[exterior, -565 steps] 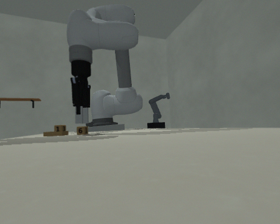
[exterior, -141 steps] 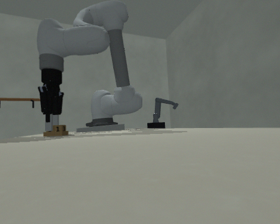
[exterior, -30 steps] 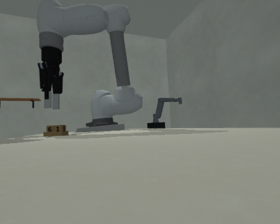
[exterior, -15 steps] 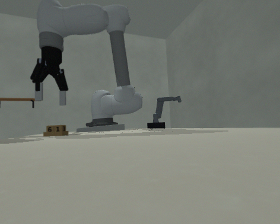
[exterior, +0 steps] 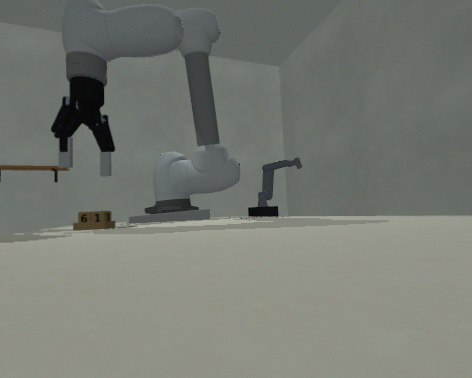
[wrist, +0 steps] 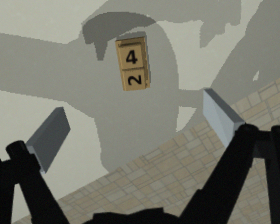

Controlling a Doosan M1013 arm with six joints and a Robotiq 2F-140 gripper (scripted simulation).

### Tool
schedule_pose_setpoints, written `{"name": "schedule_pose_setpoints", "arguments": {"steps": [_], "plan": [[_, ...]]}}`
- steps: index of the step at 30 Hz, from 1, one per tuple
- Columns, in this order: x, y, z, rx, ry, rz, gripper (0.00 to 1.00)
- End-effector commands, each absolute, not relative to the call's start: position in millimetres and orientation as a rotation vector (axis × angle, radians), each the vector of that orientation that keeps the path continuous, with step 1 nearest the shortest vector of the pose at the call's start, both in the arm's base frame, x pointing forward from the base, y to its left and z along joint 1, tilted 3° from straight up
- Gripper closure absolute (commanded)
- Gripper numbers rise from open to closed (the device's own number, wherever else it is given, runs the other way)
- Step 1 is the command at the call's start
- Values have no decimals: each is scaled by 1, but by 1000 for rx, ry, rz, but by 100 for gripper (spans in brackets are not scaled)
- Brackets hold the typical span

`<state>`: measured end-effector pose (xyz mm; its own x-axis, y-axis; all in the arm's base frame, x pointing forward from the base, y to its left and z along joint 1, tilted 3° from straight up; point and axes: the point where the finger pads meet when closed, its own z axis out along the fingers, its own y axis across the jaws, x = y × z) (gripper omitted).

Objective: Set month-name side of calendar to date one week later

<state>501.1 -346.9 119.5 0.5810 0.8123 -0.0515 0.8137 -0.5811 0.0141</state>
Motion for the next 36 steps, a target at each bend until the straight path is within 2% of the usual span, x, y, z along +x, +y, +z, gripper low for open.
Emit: {"name": "schedule_pose_setpoints", "arguments": {"steps": [1, 18, 36], "plan": [[501, -347, 124, 2761, 1420, -61, 0], [502, -344, 169, 2761, 1420, -61, 0], [502, -344, 172, 2761, 1420, -61, 0]]}}
